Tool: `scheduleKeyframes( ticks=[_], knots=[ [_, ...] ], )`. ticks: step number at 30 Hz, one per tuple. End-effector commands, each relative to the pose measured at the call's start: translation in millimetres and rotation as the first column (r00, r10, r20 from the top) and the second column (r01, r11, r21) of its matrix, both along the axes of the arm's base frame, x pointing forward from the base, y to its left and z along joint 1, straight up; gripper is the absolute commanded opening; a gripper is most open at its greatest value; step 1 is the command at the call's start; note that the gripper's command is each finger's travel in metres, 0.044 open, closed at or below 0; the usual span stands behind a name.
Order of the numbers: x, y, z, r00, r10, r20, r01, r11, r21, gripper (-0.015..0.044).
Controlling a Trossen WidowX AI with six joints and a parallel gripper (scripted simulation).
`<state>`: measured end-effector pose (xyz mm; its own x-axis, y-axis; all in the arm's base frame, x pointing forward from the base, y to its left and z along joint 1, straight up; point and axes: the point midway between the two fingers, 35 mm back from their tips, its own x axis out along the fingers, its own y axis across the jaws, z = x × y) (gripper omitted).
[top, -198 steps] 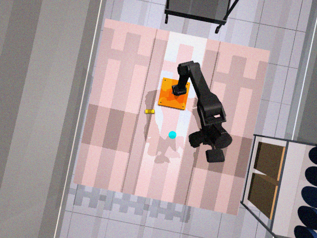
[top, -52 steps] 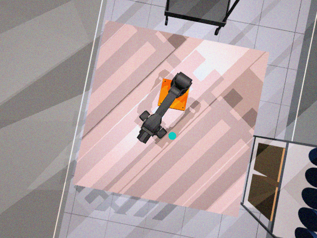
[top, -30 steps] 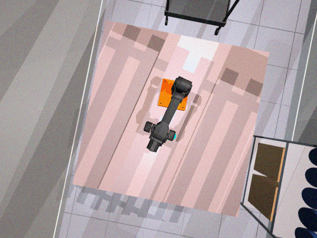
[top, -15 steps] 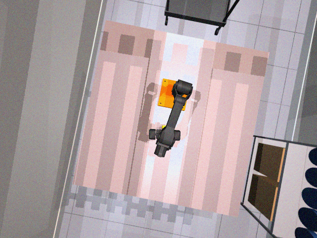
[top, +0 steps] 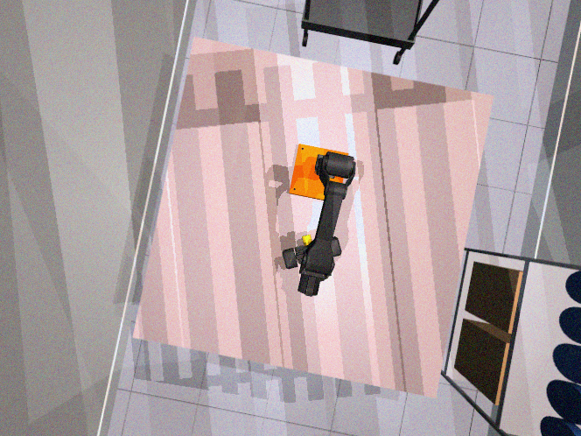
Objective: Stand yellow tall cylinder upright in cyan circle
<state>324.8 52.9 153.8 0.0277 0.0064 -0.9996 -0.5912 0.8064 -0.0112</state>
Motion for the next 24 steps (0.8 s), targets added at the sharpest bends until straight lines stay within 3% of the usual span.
scheduleKeyframes(
  ticks=[1,13,24],
  knots=[
    [0.7,8.3,1.5,0.997,0.072,0.001,-0.072,0.997,-0.006,0.0105],
    [0.5,39.2,2.5,0.951,0.308,-0.003,-0.308,0.951,-0.013,0.0105],
    [6.0,42.5,-2.9,0.954,0.297,0.033,-0.298,0.954,0.018,0.0105]
  ],
)
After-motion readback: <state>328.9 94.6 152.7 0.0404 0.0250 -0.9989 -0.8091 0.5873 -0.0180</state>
